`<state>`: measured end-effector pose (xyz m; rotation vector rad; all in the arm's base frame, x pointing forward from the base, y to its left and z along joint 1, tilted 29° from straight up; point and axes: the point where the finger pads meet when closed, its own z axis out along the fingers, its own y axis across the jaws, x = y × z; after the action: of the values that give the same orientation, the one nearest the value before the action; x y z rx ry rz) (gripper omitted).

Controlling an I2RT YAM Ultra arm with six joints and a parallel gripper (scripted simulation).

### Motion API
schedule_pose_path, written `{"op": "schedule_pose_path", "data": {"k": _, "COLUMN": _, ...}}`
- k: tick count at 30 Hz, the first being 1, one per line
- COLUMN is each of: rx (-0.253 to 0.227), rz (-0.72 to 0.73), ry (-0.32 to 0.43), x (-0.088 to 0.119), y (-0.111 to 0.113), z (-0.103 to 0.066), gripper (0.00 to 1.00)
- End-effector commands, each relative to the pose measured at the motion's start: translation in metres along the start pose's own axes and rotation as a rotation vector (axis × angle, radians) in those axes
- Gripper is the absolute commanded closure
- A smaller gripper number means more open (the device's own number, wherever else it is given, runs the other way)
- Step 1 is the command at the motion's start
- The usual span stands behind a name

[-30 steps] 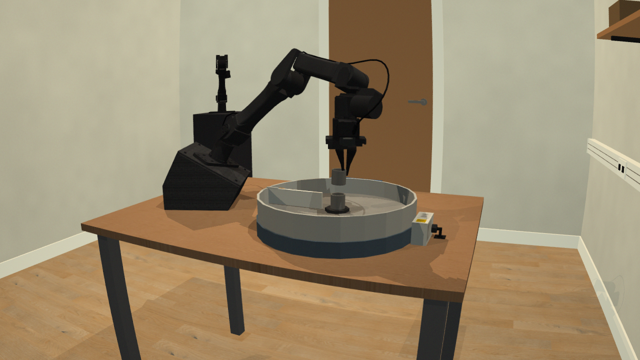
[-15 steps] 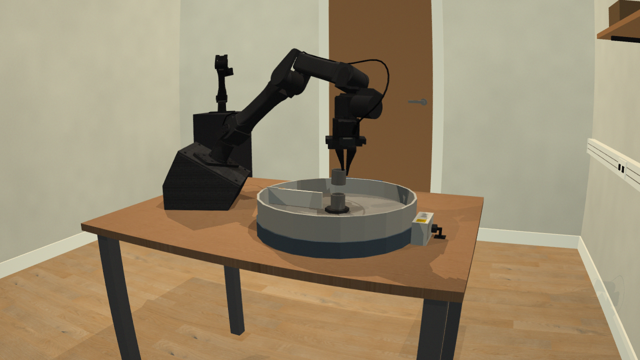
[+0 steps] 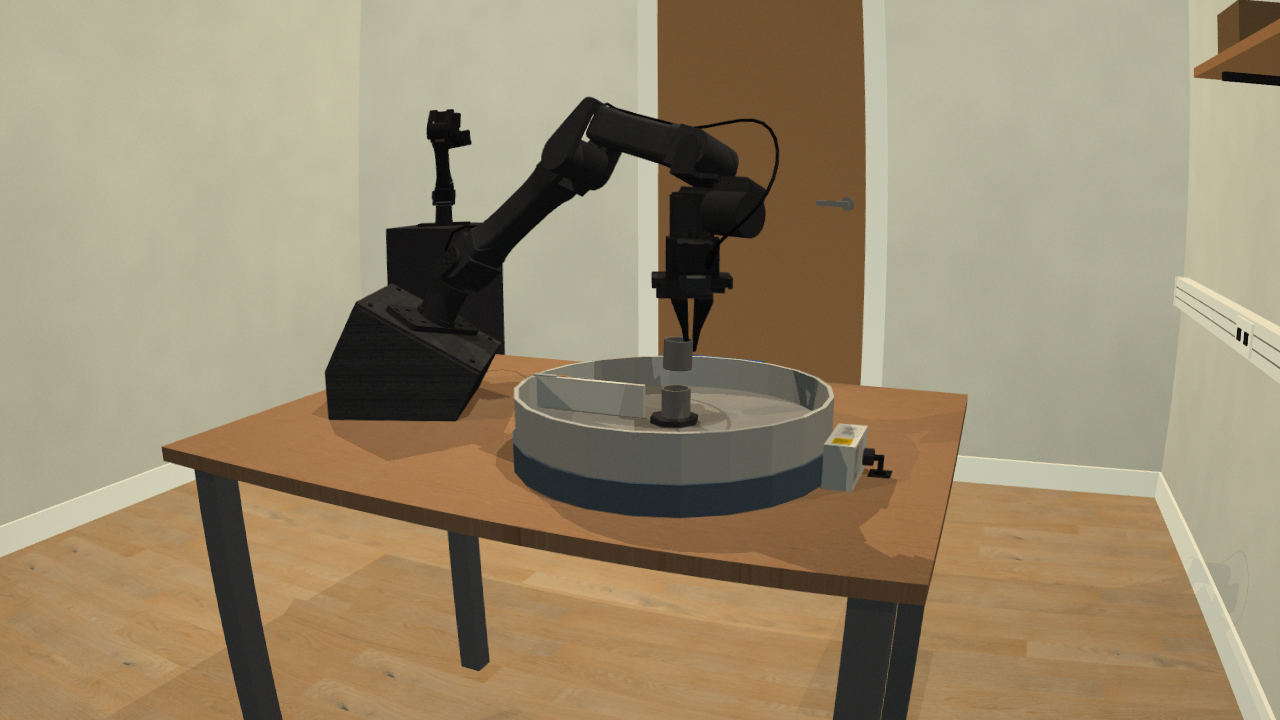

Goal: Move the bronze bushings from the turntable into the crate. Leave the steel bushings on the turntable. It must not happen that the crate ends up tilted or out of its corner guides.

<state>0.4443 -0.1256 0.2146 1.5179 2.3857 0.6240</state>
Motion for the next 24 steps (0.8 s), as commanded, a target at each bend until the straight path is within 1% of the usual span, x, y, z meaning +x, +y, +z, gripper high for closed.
{"op": "schedule_pose_path", "data": {"k": 1, "rx": -0.018, "rz": -0.011, "ry": -0.038, "x": 0.001, "y": 0.006, "z": -0.006, "gripper": 1.00}}
{"op": "schedule_pose_path", "data": {"k": 3, "rx": -0.018, "rz": -0.011, "ry": -0.038, "x": 0.002, "y": 0.005, "z": 0.002, "gripper": 1.00}}
{"op": "schedule_pose_path", "data": {"k": 6, "rx": -0.018, "rz": -0.006, "ry": -0.040, "x": 0.000, "y": 0.003, "z": 0.003, "gripper": 1.00}}
{"op": "schedule_pose_path", "data": {"k": 7, "rx": -0.018, "rz": 0.007, "ry": -0.047, "x": -0.005, "y": 0.000, "z": 0.003, "gripper": 1.00}}
{"op": "schedule_pose_path", "data": {"k": 8, "rx": -0.040, "rz": -0.005, "ry": -0.069, "x": -0.008, "y": 0.007, "z": -0.005, "gripper": 1.00}}
{"op": "schedule_pose_path", "data": {"k": 9, "rx": -0.047, "rz": -0.009, "ry": -0.075, "x": -0.009, "y": 0.010, "z": -0.008, "gripper": 1.00}}
{"op": "schedule_pose_path", "data": {"k": 24, "rx": -0.041, "rz": -0.008, "ry": -0.070, "x": -0.008, "y": 0.008, "z": -0.008, "gripper": 1.00}}
